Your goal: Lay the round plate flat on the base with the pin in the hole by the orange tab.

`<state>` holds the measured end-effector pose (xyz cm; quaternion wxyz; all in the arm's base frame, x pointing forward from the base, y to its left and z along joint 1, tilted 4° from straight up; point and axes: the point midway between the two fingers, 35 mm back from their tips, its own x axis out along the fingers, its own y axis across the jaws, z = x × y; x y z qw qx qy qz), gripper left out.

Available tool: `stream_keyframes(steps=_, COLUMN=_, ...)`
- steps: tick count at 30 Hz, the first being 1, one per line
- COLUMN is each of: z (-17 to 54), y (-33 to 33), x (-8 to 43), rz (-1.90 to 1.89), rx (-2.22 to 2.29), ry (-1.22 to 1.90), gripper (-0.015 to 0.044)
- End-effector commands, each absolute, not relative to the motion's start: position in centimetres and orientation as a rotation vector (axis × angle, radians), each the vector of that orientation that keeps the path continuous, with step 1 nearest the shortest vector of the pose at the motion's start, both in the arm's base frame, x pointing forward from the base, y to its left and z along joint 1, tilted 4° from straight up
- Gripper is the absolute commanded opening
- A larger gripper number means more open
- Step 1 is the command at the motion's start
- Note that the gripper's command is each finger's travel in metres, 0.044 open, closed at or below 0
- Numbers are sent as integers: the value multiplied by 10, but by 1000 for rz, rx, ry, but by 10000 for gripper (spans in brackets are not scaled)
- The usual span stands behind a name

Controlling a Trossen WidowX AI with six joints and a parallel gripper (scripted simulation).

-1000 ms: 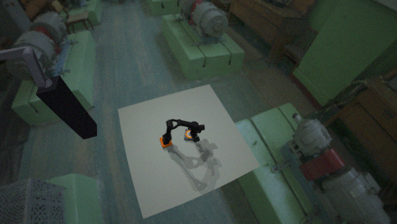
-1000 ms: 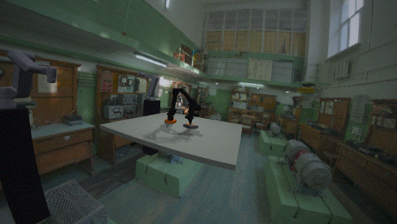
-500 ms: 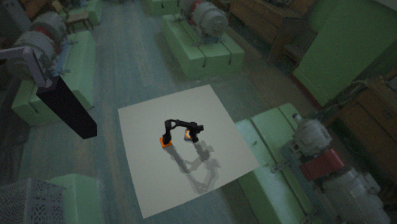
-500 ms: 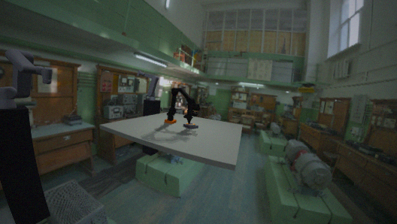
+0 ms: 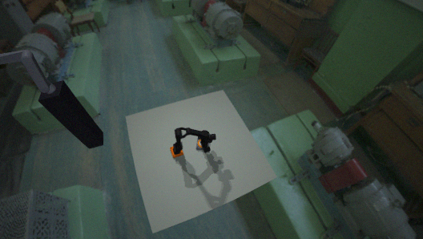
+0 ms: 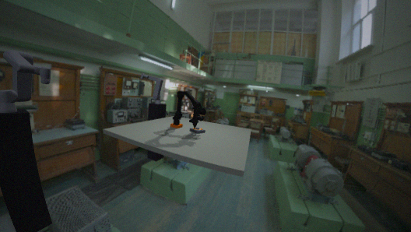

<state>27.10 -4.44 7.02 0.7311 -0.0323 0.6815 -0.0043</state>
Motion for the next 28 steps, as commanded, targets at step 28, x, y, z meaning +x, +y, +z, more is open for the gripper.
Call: stream_keyframes(steps=28, z=108, y=-43, x=268, rz=-8, rx=-73, ry=1498, gripper=0)
